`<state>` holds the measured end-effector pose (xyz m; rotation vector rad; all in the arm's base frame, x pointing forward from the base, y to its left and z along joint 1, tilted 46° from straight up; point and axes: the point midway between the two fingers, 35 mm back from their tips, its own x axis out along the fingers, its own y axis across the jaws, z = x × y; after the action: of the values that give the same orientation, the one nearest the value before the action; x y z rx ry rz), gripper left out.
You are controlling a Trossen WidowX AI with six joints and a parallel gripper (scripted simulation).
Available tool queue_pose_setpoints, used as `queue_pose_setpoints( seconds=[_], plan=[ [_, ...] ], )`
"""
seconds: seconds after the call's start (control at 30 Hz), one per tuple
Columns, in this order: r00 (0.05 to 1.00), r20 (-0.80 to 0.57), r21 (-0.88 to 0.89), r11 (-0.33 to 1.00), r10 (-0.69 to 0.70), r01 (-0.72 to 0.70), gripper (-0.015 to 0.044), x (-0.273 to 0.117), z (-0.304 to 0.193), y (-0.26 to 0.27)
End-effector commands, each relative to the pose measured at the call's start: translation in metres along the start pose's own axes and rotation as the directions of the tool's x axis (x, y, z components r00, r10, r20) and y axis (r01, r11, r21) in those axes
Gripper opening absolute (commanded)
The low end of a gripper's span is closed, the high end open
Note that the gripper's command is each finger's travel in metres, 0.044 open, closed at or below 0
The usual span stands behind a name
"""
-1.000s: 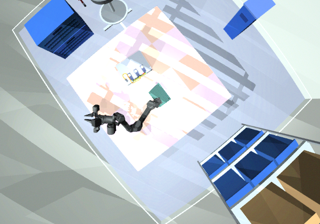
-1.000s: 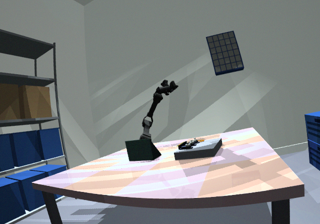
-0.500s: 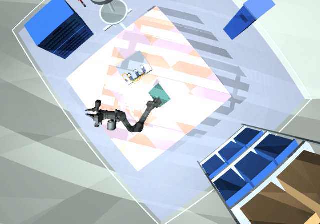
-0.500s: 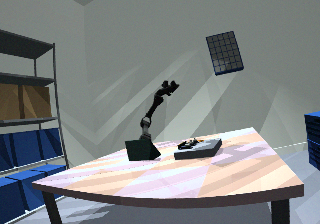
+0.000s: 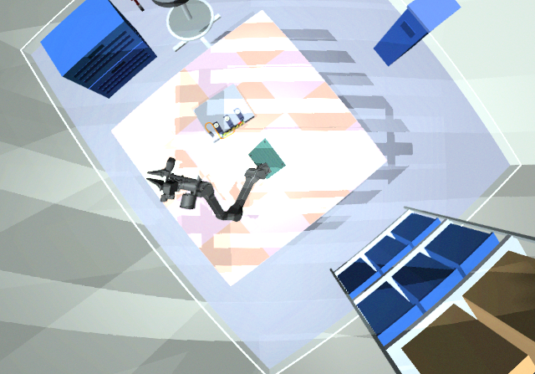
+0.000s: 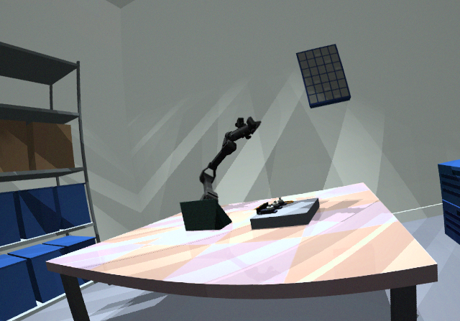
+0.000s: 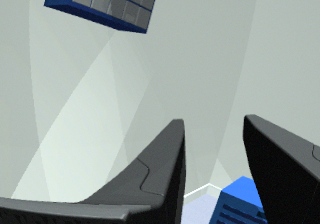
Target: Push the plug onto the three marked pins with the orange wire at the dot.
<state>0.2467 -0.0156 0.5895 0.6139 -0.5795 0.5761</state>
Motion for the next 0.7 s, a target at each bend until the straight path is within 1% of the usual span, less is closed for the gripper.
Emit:
queue_pose_setpoints(
  seconds=[0.0,0.67],
  plan=[
    [0.999,0.005,-0.026,0.999,-0.043,0.043,0.0115,-0.004,-0.010,-0.010],
    [0.965,-0.032,-0.184,0.950,-0.261,0.251,0.0115,-0.026,-0.068,-0.060]
  ],
)
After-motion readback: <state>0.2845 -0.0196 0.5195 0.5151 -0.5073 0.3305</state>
